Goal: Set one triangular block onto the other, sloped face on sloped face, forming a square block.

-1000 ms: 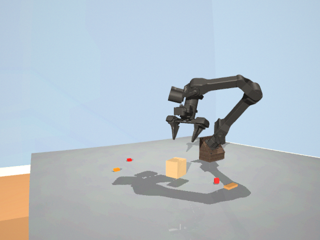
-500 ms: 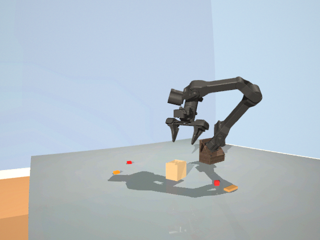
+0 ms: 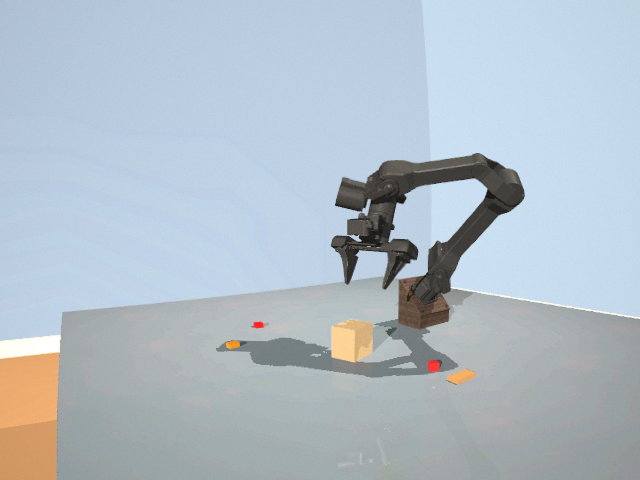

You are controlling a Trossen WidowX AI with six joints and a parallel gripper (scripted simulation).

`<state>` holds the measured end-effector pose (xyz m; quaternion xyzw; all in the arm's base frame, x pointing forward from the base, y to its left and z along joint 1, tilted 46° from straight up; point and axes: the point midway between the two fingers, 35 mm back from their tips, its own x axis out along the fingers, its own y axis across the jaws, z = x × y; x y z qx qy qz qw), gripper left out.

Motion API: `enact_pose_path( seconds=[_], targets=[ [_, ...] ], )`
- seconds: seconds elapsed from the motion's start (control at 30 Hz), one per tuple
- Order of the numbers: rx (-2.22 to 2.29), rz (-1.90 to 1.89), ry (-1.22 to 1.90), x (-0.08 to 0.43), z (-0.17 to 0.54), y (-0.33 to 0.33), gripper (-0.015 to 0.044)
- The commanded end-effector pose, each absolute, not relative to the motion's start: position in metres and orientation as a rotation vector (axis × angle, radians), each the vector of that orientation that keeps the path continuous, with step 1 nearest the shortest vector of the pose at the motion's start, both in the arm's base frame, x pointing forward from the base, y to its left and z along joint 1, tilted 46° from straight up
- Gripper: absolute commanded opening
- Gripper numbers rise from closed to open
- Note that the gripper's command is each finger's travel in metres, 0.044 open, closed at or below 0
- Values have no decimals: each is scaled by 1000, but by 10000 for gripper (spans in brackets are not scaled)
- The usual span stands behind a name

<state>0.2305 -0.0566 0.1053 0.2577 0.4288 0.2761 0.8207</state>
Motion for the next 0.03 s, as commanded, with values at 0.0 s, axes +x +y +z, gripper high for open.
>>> enact_pose_path(
  seconds=[0.0],
  targets=[
    [554, 587, 915, 230, 105, -56, 440]
  ],
)
